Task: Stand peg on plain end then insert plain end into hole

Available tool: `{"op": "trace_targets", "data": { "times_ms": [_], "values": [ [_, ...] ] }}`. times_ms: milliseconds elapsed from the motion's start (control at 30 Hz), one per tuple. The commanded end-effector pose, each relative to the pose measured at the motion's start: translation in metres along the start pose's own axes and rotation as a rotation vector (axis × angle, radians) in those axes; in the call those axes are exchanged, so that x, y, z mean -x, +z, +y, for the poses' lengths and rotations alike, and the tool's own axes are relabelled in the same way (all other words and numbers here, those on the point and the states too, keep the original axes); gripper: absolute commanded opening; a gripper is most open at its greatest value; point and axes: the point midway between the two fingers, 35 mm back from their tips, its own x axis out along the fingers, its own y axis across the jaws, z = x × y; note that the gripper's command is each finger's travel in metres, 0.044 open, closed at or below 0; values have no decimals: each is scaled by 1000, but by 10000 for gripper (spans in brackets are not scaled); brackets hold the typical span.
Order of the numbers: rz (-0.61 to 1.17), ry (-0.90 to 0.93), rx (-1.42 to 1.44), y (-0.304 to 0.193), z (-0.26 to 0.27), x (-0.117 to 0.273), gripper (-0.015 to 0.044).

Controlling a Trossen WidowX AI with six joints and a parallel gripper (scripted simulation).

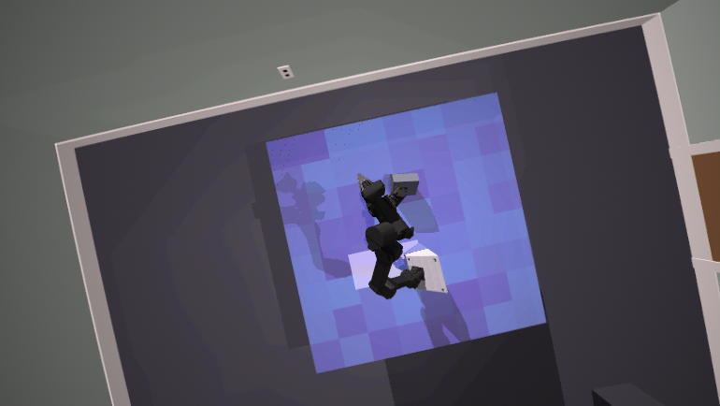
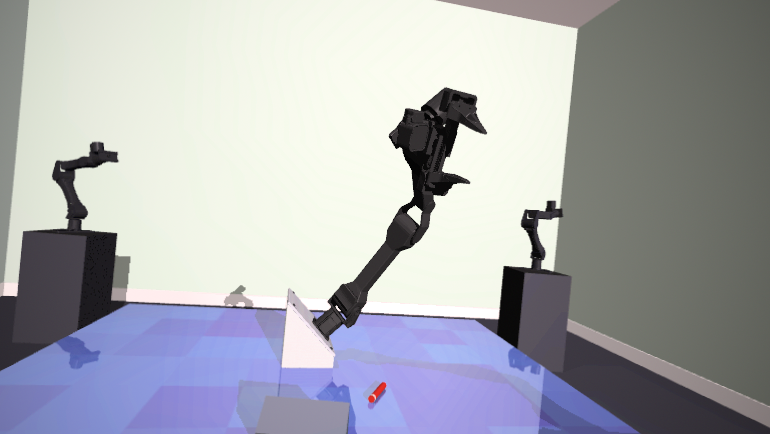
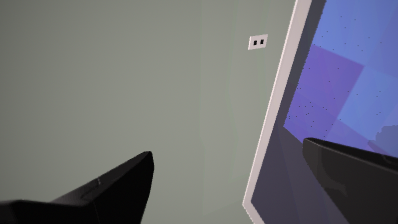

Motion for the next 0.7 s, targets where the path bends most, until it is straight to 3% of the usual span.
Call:
{"op": "trace_targets", "data": {
  "times_ms": [0, 667],
  "values": [
    [-1, -1, 1, 1, -1, 0, 426],
    [-114, -263, 191, 48, -129, -40, 440]
  ]
}}
